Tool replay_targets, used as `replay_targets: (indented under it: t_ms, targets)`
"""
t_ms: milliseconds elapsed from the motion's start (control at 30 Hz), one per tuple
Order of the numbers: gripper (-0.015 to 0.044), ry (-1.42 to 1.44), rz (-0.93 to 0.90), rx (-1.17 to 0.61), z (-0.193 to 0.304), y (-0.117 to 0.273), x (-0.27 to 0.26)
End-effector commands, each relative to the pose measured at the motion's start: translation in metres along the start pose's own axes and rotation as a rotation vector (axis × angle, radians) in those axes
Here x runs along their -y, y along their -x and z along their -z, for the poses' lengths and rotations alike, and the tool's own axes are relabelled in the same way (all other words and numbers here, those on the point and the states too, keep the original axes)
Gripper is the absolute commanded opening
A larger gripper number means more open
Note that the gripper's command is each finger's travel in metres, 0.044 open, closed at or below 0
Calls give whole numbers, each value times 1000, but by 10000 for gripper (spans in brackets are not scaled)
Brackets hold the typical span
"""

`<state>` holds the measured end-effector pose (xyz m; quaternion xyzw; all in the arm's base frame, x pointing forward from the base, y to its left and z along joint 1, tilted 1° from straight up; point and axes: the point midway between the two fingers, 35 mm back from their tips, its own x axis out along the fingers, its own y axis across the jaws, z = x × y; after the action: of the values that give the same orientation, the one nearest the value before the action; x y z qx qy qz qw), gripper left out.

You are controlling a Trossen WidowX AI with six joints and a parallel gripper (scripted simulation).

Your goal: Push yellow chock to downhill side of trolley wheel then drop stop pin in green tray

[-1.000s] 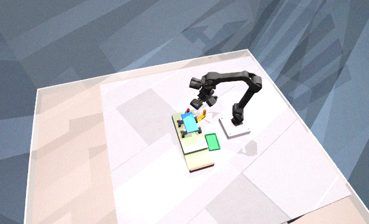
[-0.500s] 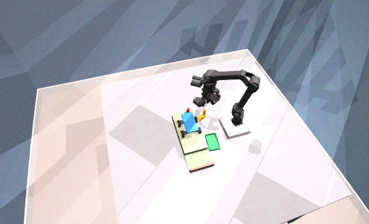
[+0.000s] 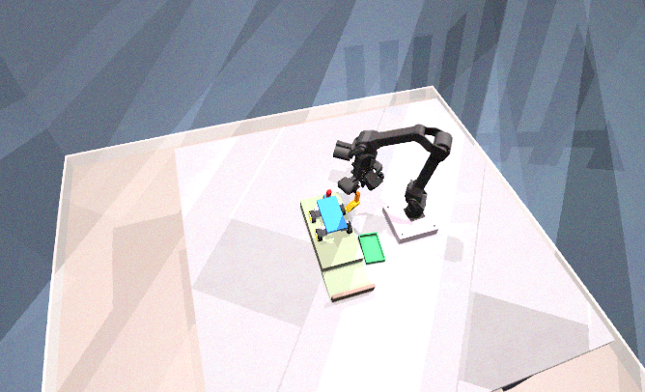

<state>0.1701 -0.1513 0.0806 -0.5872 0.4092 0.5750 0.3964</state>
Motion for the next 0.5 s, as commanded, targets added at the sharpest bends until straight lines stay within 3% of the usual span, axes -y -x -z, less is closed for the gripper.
replay_targets:
  t_ms: [0, 467]
  targets:
    - [190, -4, 4, 0, 0, -4, 1]
    - [190, -4, 4, 0, 0, -26, 1]
